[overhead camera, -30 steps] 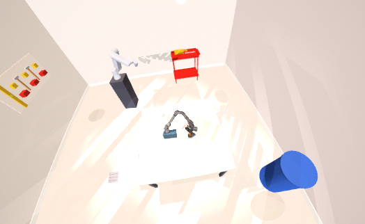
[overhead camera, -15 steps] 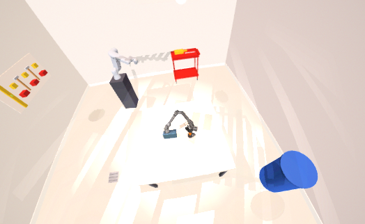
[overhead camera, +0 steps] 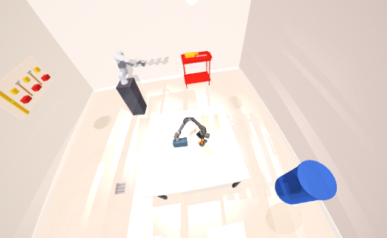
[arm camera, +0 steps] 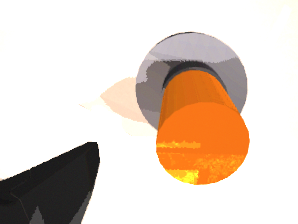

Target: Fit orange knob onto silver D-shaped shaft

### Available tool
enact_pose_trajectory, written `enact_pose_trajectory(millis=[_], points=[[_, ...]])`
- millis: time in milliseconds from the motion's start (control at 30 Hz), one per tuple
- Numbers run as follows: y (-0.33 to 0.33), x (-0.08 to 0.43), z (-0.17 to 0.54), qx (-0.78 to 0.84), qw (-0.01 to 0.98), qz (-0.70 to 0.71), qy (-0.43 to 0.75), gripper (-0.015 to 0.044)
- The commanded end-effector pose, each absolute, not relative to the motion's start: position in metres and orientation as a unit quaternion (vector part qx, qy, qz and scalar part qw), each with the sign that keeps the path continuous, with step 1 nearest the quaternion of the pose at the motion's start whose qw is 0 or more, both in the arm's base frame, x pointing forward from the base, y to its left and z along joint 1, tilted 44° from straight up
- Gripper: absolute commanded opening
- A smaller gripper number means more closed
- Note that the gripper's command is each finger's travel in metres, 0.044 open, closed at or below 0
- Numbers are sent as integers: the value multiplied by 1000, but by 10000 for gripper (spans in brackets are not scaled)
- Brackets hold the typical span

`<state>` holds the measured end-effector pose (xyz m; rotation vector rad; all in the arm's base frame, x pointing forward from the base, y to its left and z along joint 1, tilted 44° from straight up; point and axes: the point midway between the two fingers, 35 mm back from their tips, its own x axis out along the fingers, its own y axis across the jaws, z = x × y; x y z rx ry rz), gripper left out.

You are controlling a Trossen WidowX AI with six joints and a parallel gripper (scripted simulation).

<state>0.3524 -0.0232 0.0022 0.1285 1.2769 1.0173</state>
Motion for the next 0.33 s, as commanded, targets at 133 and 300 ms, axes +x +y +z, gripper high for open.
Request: enact_pose_trajectory(millis=[133,300], points=[[-53,356,31,52,689,450,565,440],[-53,356,31,52,689,450,565,440]])
